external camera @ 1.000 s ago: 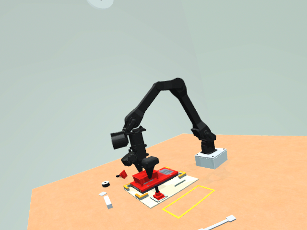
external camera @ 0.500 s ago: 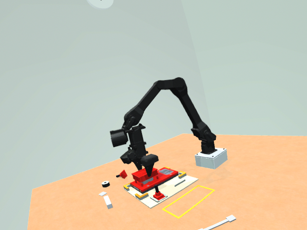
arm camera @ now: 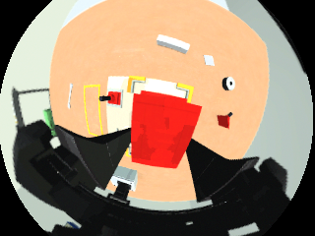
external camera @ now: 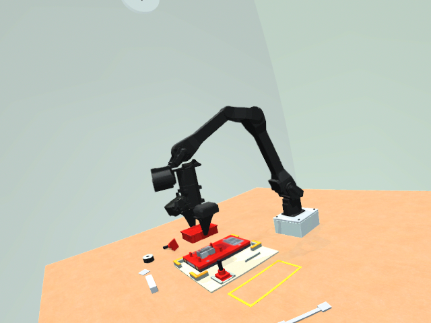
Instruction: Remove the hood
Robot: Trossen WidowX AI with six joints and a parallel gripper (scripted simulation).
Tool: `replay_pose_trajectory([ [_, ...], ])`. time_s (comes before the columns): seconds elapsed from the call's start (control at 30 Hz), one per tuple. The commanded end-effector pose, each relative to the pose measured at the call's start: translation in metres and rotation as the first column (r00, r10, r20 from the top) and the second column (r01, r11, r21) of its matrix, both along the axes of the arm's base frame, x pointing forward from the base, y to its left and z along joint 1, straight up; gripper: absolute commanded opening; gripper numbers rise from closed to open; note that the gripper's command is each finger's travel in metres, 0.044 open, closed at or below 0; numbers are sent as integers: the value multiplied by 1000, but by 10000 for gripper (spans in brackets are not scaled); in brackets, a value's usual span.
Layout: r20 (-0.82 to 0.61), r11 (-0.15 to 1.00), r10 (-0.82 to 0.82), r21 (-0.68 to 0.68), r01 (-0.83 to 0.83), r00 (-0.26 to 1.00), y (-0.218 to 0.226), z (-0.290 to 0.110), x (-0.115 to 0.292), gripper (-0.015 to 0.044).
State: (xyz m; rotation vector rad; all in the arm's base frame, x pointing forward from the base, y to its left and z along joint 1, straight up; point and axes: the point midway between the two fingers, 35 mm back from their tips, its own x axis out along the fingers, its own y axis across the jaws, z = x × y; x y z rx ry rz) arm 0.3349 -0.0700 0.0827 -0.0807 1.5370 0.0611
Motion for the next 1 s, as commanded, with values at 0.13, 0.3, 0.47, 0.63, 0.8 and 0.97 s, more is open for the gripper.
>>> replay_pose_trajectory([
  [0.13,-6,1000,0,3,0,1000,24,-2,2,0],
  [0.3,-6,1000,0,6,0,1000,51,-1,4,0],
  [0.47,-6,1000,0,8,0,1000,78,0,3,0],
  [0.63,-7,1000,0,11,0,1000,105,1,0,0],
  [0.8,-8,1000,0,13,0,1000,132,2,-5,0],
  [0.97,-9,1000,0,15,0,1000,157,4,-12,0],
])
